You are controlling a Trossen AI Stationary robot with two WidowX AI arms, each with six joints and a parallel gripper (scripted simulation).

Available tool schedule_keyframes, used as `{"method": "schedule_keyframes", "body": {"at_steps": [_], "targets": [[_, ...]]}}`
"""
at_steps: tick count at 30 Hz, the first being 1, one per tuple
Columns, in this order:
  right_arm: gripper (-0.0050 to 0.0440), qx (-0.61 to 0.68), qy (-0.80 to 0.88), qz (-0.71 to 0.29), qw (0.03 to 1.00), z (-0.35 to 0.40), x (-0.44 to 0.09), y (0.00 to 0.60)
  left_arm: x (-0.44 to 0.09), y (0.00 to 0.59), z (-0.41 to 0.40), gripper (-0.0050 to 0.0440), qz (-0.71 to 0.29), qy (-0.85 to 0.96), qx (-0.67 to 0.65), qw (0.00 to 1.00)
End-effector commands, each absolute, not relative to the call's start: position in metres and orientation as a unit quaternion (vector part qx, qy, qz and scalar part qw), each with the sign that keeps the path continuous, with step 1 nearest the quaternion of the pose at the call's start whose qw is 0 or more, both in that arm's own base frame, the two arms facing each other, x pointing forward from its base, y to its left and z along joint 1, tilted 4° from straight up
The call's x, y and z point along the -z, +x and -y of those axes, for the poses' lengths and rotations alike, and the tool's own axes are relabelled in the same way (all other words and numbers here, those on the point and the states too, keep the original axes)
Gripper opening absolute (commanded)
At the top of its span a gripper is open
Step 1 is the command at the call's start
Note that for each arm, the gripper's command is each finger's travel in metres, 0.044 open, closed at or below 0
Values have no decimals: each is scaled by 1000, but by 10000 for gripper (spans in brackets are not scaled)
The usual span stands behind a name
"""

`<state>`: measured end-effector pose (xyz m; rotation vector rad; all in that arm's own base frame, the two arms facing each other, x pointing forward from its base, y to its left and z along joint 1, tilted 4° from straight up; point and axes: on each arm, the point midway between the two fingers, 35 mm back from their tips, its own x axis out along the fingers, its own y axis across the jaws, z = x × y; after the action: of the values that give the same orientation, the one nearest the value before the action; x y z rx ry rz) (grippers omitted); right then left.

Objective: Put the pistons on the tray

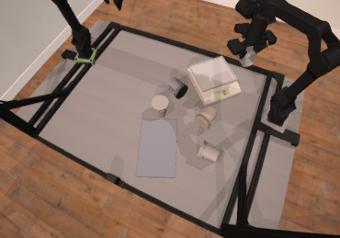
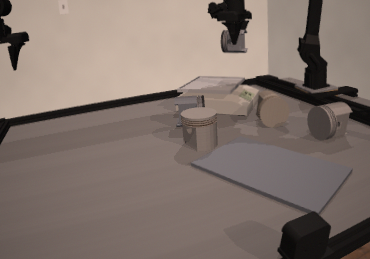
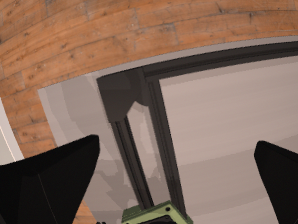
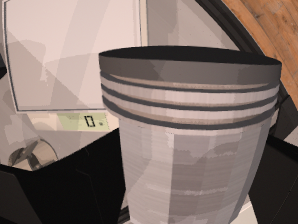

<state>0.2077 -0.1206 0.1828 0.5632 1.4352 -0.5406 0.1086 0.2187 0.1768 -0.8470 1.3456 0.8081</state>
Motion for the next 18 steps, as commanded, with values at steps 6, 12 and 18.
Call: {"method": "schedule_keyframes", "body": {"at_steps": [6,12,18], "targets": [[158,249,261,-634,684,150,-183,172,-177,109,-218,440,-587,-370,-351,629],[158,230,245,-640,691,158,-182,164,-177,109,-218,440,-587,-370,-351,629],[158,171,197,-658,707,158,-182,164,-177,109,-218,440,-587,-370,-351,629]]}}
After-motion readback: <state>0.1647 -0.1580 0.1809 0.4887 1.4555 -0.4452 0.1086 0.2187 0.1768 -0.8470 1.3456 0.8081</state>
